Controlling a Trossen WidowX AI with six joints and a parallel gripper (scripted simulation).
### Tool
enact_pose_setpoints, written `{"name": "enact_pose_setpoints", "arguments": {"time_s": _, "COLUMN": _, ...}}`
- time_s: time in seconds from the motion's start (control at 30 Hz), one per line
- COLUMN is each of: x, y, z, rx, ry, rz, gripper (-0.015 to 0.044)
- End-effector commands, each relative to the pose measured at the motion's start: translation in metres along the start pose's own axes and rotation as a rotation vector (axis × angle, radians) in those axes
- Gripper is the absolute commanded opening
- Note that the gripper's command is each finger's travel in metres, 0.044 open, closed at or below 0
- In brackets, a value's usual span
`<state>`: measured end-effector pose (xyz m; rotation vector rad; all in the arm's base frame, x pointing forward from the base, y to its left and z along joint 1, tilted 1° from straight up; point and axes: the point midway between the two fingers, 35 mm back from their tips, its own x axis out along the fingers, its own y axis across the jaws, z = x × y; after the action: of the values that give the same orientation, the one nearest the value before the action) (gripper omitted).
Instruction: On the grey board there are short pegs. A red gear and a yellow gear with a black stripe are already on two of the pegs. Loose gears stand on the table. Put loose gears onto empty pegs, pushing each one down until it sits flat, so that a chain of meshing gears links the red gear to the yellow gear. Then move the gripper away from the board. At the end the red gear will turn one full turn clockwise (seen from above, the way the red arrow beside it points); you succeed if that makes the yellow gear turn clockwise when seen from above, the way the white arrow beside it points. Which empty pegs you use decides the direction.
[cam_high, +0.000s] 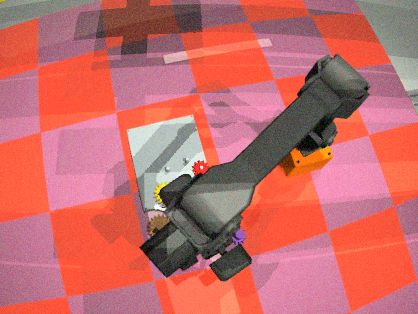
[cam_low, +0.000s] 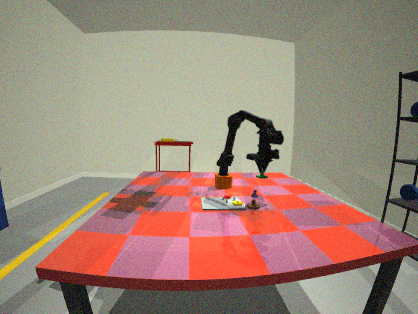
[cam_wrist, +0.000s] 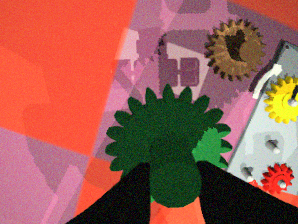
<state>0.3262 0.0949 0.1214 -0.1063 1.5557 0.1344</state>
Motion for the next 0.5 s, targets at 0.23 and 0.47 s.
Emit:
{"name": "enact_pose_setpoints", "arguments": {"time_s": 0.23, "x": -0.001, "y": -0.013, "z": -0.002, "rx": -0.003, "ry": -0.008, "rz": -0.002, "gripper": 0.0}}
{"name": "enact_pose_setpoints", "arguments": {"time_s": 0.47, "x": 0.009, "y": -0.029, "z": -0.004, "rx": -0.003, "ry": -0.008, "rz": -0.004, "gripper": 0.0}}
